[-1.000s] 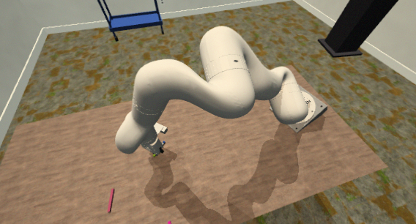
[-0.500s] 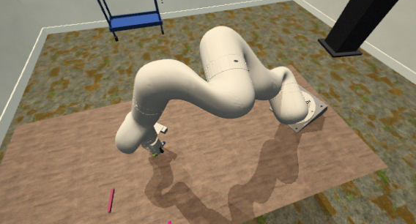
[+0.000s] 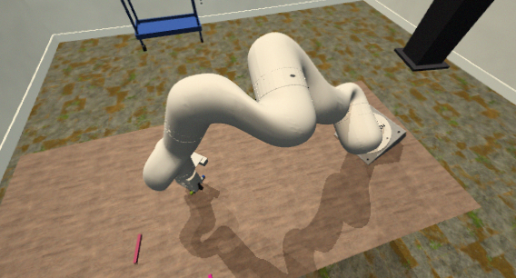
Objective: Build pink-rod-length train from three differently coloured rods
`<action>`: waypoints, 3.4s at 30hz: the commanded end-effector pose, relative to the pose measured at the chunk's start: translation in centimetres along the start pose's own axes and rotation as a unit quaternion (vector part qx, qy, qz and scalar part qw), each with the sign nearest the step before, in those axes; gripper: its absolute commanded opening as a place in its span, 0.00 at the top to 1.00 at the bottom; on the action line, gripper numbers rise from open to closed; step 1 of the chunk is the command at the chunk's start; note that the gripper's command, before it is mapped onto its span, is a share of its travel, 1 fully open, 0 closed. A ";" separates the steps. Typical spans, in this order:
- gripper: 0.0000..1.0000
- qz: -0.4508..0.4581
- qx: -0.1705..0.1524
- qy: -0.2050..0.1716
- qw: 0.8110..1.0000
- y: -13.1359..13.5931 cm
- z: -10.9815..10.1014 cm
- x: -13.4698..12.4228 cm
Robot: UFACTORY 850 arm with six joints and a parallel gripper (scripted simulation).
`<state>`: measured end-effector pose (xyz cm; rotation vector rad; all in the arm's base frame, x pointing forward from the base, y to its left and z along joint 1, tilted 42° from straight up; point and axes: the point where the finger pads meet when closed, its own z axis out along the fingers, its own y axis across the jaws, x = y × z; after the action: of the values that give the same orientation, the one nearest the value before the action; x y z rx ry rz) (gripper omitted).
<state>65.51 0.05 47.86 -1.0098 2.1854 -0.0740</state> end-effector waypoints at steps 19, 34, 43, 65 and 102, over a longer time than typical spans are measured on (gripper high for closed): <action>0.76 0.000 0.001 -0.001 1.000 -0.1 -0.1 -0.1; 0.76 0.000 0.001 -0.001 1.000 -0.1 -1.9 -0.1; 0.76 0.000 0.001 -0.001 1.000 -0.1 -5.6 -0.1; 0.00 0.000 0.001 -0.001 1.000 -0.1 -9.1 -0.1; 0.00 0.000 0.001 -0.001 1.000 0.0 -16.9 -0.1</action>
<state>55.53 -3.62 59.64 -1.0095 2.1849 -0.0746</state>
